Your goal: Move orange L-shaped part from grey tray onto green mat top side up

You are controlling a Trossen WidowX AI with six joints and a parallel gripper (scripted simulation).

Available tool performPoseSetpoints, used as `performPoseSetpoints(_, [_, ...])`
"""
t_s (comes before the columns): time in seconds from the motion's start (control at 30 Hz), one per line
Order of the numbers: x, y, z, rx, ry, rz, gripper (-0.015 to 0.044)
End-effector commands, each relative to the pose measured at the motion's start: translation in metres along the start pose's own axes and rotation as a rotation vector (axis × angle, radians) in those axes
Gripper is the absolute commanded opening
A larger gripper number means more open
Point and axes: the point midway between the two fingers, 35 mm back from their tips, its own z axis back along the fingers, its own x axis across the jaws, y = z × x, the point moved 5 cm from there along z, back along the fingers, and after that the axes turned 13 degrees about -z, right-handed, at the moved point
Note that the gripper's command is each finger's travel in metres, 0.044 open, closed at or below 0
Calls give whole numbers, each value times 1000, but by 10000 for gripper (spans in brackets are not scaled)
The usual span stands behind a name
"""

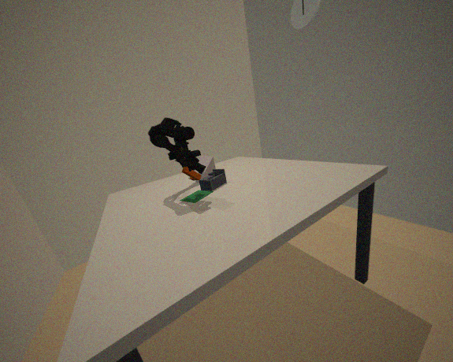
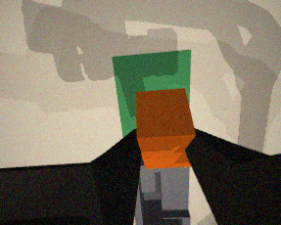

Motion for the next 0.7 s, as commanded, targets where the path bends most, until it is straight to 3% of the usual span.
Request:
performPoseSetpoints(0.0, [0, -2, -5, -3, 5, 1, 0])
performPoseSetpoints(0.67, [0, -2, -36, -4, 16, 0, 0])
